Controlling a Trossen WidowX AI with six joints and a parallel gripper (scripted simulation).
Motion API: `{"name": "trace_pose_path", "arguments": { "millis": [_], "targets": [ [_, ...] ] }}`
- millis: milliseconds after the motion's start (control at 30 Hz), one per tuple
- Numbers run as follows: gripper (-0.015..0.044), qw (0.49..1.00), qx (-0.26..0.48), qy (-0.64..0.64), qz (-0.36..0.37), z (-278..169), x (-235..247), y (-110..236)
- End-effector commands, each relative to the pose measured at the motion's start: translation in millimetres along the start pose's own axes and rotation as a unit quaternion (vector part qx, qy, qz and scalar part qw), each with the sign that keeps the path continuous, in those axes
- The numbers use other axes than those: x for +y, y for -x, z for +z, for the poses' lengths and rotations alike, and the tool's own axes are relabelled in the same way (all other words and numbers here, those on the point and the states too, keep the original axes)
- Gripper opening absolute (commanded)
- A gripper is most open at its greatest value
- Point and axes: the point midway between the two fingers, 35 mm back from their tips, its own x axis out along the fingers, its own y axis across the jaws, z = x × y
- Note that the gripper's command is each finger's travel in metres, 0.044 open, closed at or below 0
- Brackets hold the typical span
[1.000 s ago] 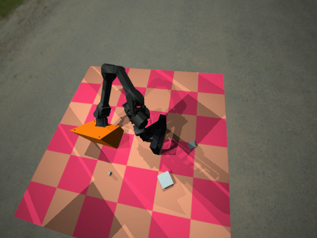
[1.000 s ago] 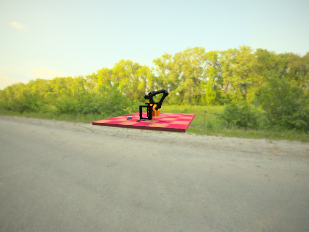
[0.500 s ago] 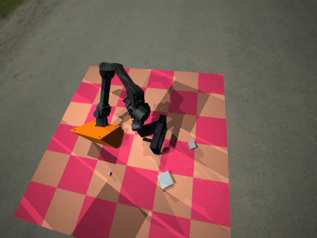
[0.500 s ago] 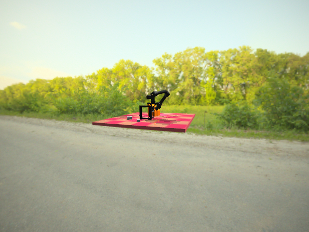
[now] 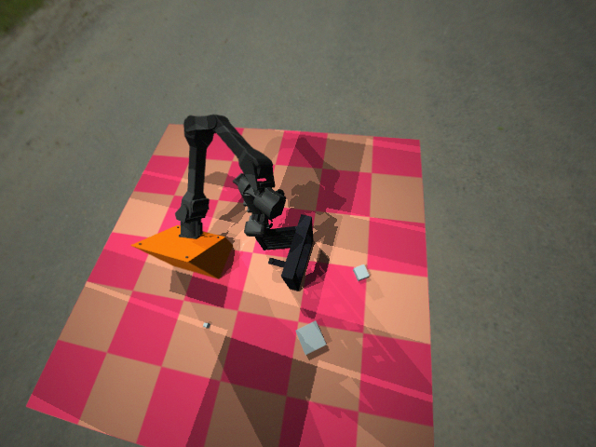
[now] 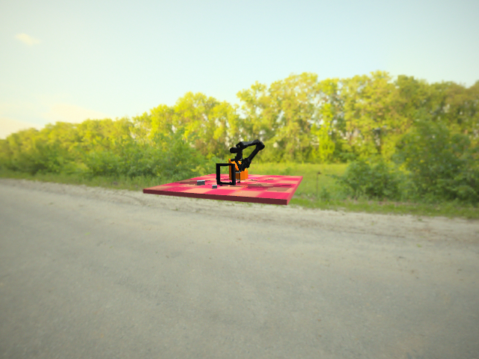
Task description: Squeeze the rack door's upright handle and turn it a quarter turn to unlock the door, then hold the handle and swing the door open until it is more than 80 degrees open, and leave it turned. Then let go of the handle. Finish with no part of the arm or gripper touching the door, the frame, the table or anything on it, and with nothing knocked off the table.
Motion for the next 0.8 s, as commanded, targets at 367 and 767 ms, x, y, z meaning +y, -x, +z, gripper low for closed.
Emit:
{"name": "trace_pose_path", "arguments": {
  "millis": [367, 767],
  "targets": [
    [0.0026, 0.993, -0.002, -0.117, 0.001, 10.4, 26.0, 0.5],
    [0.0026, 0.981, -0.002, -0.193, 0.001, 20.3, 43.3, 0.6]
  ]
}}
